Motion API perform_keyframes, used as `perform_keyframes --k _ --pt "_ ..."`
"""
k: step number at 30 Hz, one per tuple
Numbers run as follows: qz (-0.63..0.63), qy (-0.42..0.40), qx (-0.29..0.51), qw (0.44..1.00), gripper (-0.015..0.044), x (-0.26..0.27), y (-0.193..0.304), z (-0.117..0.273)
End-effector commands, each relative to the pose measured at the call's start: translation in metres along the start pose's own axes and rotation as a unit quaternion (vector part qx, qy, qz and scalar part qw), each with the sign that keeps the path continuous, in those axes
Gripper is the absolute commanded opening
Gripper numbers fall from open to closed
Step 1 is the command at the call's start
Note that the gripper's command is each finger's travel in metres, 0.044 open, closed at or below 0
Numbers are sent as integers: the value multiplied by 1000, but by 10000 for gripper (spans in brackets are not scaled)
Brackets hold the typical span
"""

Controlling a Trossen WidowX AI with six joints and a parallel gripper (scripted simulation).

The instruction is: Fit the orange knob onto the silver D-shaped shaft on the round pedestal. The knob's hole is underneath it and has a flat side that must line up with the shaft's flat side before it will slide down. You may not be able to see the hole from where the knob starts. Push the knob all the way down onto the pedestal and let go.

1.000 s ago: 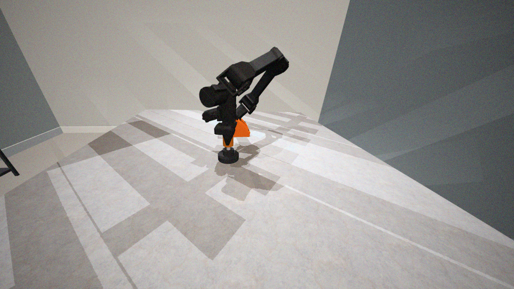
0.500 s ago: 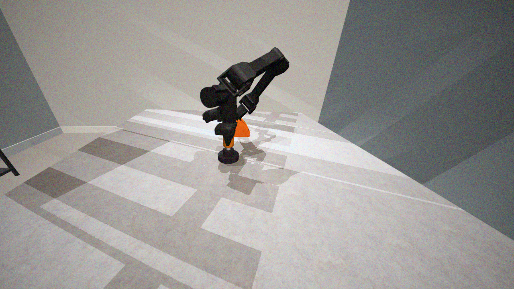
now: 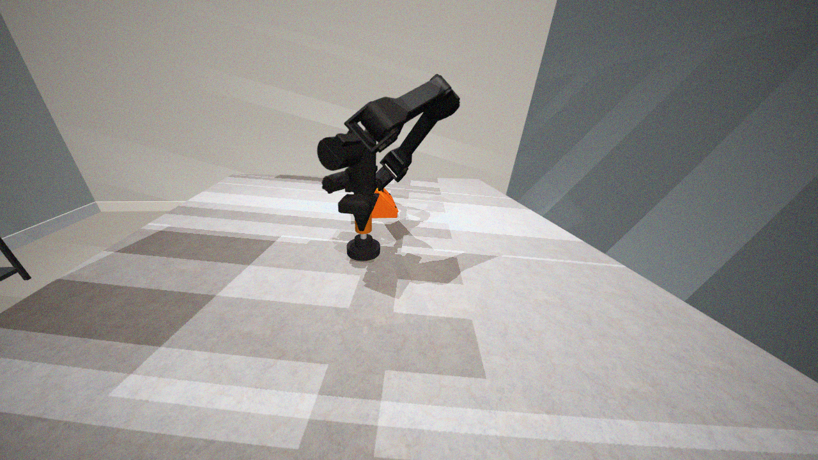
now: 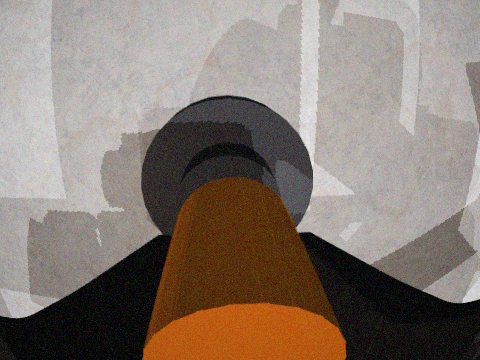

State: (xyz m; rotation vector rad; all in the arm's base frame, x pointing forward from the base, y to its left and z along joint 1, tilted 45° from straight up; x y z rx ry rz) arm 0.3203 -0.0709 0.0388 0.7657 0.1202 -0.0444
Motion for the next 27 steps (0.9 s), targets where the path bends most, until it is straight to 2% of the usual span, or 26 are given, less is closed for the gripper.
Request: perform_keyframes --k 1,27 --pt "-63 -2 -2 998 0 1 -1 2" --pt "-68 -2 -1 998 0 0 1 -2"
Point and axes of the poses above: the point midway between the two fingers, 35 mm back from their tips, its own z axis back along the fingers, its own x axis across the jaws, y = z × x, the point moved 9 cm from there along z, back along the fingers, and after that the axes turned 3 degrees about z, right-handed, at the moved point
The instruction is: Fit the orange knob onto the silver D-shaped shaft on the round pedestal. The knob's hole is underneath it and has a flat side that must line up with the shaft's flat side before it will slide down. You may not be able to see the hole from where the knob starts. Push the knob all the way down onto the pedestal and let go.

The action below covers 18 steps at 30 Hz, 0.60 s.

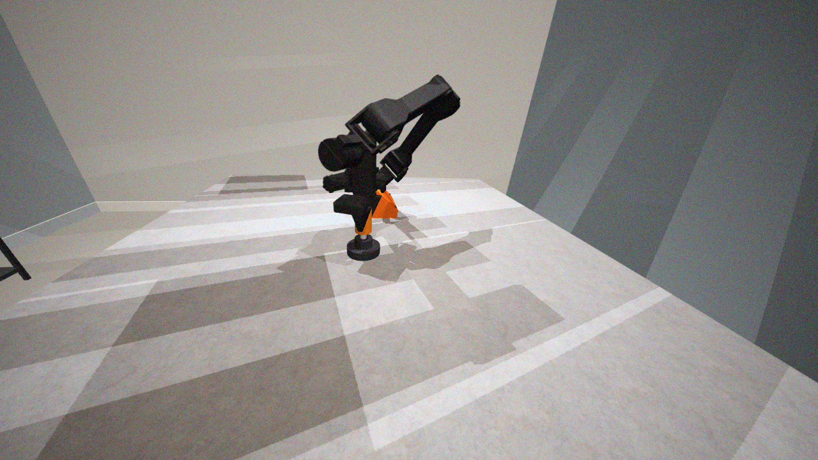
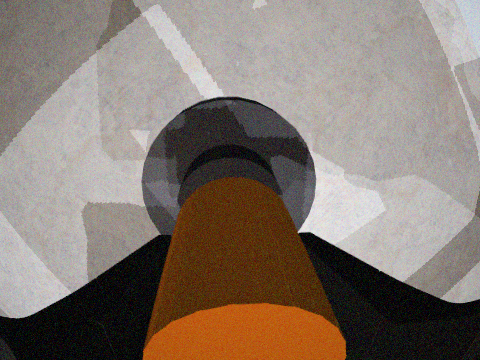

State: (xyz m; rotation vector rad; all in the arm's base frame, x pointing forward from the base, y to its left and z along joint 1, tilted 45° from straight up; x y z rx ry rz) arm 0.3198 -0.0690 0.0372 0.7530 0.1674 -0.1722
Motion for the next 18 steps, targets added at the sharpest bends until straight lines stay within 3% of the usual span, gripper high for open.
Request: perform_keyframes --k 1,18 --pt "-1 0 0 1000 0 0 1 2" --pt "-106 0 0 994 0 4 -1 3"
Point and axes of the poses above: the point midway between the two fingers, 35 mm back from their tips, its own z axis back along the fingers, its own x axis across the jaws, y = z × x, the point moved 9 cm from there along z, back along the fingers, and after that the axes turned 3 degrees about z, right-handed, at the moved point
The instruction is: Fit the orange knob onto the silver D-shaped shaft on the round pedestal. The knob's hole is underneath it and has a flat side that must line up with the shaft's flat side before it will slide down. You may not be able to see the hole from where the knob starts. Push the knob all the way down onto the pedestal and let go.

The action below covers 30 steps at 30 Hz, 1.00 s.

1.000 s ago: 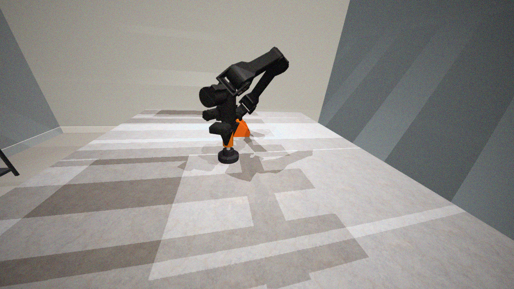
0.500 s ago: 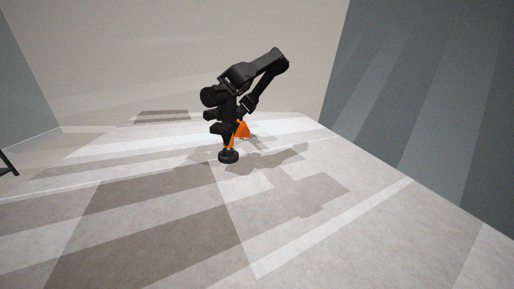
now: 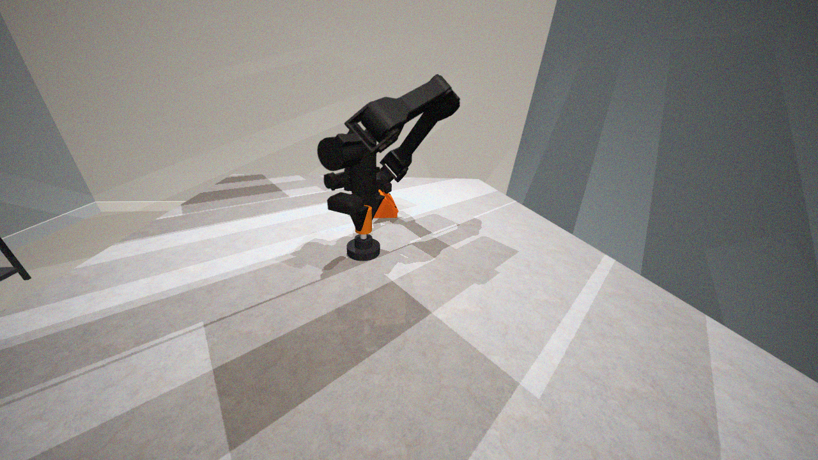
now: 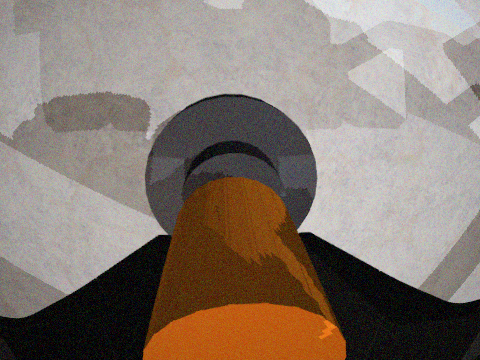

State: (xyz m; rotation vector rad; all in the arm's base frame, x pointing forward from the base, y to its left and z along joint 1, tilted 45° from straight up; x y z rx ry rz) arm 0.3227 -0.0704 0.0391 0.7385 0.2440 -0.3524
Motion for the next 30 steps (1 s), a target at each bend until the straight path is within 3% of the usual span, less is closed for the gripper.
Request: perform_keyframes --k 1,30 --pt "-10 -2 0 1000 0 1 -2 0" --pt "-10 -2 0 1000 0 -1 -1 -2"
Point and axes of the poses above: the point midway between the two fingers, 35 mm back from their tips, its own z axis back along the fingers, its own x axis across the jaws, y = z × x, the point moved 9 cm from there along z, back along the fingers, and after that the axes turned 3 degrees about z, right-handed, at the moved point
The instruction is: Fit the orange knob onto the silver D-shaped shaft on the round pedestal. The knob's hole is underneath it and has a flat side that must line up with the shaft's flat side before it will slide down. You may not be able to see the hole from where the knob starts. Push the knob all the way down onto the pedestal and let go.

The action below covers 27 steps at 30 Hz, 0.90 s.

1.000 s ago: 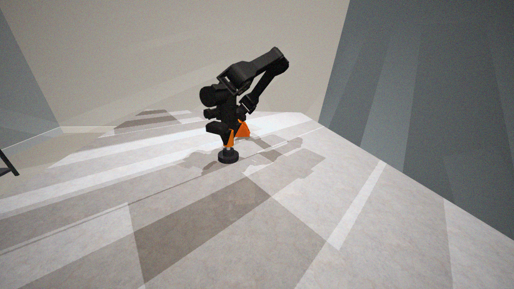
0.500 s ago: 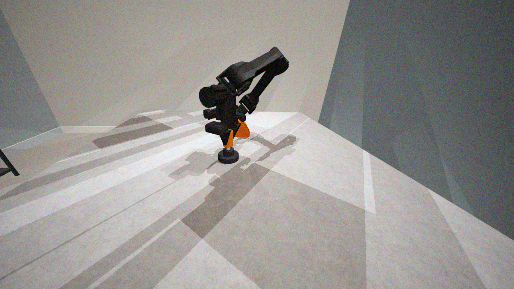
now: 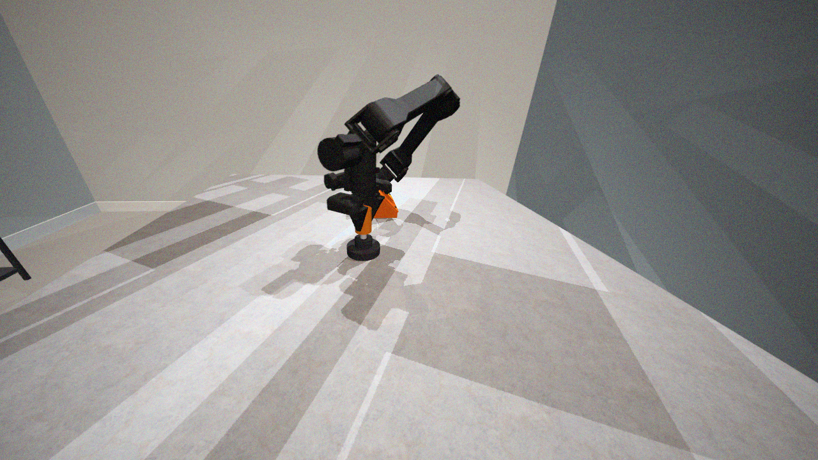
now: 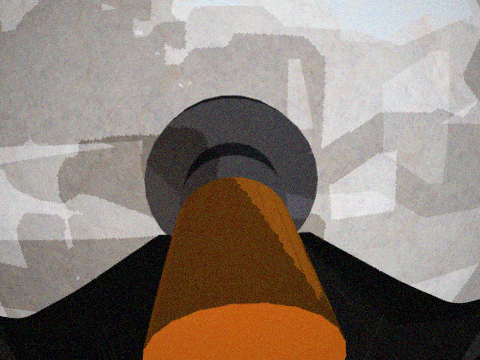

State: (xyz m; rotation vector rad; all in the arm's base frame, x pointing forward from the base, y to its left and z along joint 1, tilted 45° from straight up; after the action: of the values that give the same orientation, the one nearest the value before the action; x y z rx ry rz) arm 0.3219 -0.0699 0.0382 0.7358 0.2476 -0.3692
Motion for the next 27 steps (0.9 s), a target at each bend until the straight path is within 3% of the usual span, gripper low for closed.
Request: perform_keyframes --k 1,20,27 --pt "-2 -1 0 1000 0 -1 0 -1" --pt "-2 -1 0 1000 0 -1 0 3" --pt "-101 -1 0 995 0 0 0 4"
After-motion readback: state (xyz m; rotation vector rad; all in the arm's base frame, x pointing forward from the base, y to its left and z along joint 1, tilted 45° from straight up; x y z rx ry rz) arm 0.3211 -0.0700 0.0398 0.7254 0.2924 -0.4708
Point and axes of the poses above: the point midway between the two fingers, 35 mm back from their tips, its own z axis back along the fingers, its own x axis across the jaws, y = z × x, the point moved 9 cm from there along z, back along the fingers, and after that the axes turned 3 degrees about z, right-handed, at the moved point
